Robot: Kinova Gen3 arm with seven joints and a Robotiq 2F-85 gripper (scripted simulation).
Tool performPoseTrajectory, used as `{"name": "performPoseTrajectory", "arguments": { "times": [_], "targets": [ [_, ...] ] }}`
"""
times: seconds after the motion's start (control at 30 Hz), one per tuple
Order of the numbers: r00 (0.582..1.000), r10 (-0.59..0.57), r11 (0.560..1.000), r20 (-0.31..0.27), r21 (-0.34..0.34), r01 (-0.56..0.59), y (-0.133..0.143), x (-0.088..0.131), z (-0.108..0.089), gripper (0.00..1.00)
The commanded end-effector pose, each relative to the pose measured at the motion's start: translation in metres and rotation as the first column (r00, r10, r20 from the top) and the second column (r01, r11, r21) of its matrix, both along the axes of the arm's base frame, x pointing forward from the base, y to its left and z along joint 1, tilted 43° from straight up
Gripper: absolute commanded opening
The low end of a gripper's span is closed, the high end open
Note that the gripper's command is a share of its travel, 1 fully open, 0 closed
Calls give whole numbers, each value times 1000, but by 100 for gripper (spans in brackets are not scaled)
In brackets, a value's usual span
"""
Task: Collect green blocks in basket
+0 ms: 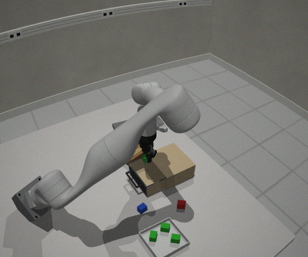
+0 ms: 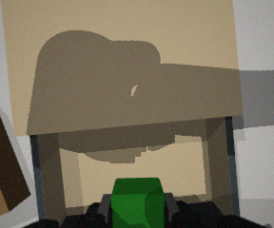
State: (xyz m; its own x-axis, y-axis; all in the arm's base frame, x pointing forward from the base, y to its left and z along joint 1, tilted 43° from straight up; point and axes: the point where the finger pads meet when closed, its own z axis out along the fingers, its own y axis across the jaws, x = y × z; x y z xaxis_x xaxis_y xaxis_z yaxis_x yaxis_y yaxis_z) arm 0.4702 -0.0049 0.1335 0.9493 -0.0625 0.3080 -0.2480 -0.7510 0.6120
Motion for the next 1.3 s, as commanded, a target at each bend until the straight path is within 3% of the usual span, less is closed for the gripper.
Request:
{"name": "performPoseTrajectory", "arguments": {
  "times": [0.0,0.83,1.03,1.27],
  "targets": [
    [1000,7,1000,5,6,-7,12,-1,12,10],
    [1000,3,1000,7,7,-3,16,-4,22,10],
    [998,-42,999,41,26,41,-17,-10,46,10],
    [978,-163,985,126,78,154,-98,-40,101,10]
  ]
}}
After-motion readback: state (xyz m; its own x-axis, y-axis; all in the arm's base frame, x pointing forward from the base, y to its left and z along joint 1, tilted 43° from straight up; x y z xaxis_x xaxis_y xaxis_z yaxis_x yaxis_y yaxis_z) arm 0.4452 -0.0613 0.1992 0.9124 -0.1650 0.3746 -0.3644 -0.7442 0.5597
